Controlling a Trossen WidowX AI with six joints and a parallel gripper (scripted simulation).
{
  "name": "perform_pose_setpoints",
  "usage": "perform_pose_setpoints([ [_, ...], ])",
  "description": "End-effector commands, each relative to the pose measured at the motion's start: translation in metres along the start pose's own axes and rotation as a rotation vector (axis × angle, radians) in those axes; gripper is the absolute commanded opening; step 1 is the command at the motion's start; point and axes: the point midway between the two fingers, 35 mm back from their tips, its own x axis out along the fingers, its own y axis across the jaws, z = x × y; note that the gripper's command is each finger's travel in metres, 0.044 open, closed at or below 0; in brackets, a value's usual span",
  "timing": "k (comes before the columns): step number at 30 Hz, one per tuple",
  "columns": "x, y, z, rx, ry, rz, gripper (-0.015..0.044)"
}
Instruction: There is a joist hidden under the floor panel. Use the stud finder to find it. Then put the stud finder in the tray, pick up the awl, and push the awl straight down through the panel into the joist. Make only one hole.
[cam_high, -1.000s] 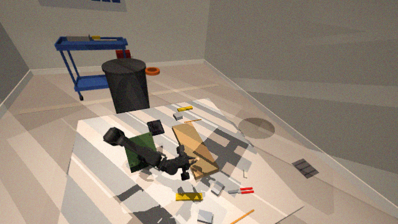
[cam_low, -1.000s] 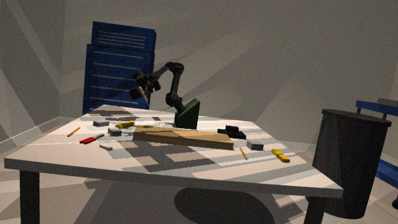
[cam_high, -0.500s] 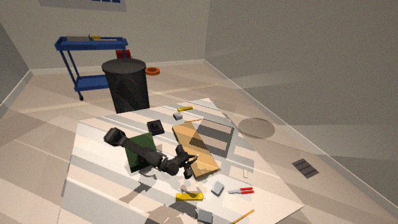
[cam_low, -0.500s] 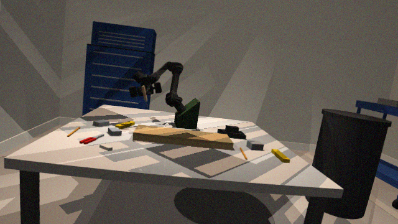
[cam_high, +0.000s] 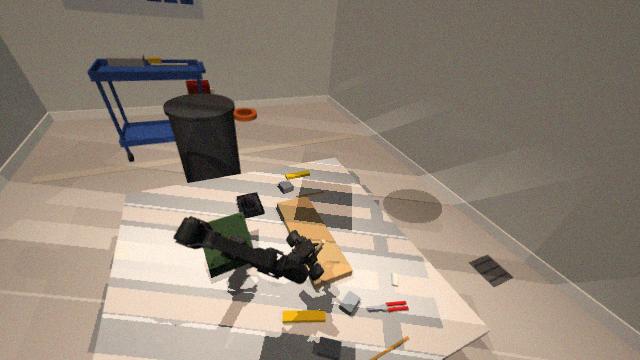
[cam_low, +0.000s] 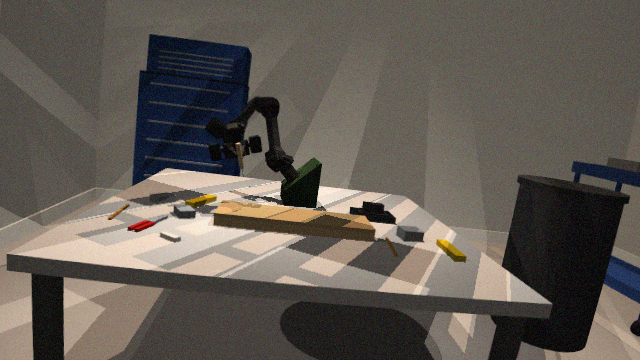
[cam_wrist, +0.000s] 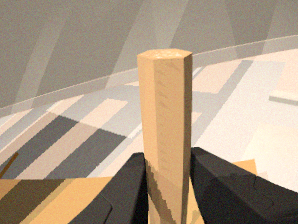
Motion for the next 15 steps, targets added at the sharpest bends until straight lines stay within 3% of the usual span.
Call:
perform_pose_setpoints([
  [1, 0.01, 0.003, 0.002, -0.026, 0.009, 0.06, 0.0],
  [15, 0.054, 0.027, -0.006, -0.101, 0.066, 0.306, 0.0],
])
